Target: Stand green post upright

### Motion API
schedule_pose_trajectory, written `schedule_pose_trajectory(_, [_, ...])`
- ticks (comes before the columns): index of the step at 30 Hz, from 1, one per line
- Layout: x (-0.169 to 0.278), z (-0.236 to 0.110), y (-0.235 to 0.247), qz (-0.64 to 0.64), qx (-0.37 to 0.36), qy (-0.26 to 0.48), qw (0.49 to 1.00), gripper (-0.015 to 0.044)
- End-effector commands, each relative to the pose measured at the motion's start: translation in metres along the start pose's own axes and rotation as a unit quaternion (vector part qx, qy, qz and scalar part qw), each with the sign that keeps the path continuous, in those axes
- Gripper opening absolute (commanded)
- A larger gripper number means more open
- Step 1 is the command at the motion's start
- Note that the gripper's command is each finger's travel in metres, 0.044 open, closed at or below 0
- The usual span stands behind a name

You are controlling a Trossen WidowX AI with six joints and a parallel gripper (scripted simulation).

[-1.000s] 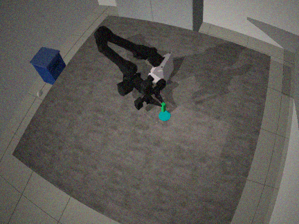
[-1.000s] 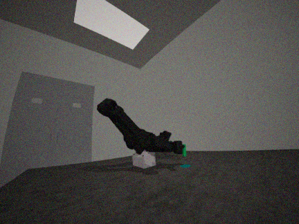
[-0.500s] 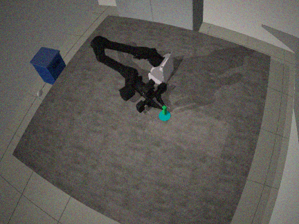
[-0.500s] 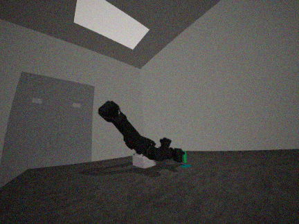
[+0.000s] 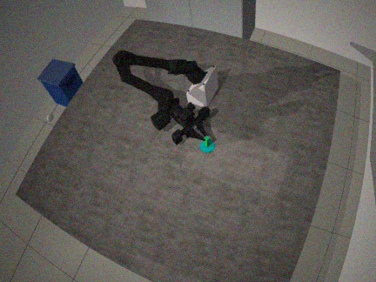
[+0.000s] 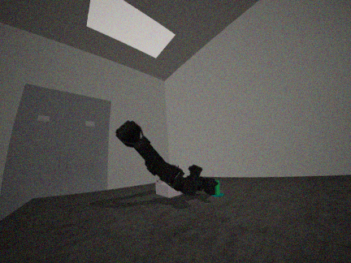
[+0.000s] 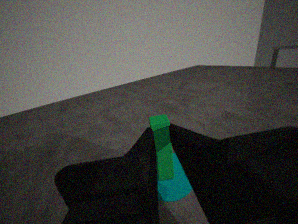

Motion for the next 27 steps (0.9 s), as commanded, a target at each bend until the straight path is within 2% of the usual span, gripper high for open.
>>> schedule_pose_trajectory(1, [0.0, 0.0, -0.001, -0.004, 0.001, -0.003, 1.0, 0.0075])
schedule_pose_trajectory(13, [0.0, 0.0, -0.001, -0.004, 0.001, -0.003, 1.0, 0.039])
schedule_pose_trajectory(17, [-0.008, 0.0, -0.002, -0.005, 0.0, -0.002, 1.0, 0.04])
schedule_pose_trajectory(27, [-0.057, -0.006, 0.001, -0.01, 0.001, -0.002, 1.0, 0.04])
Point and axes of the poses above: the point midway between the two fingers, 35 mm back from their tips, its own z axis out along the fingers, its own y axis across the jaws, x = y × z, the point moved 6 cm from there along -z, back along the fingers, and after that the axes turned 6 degrees about z, right-handed, at the moved point
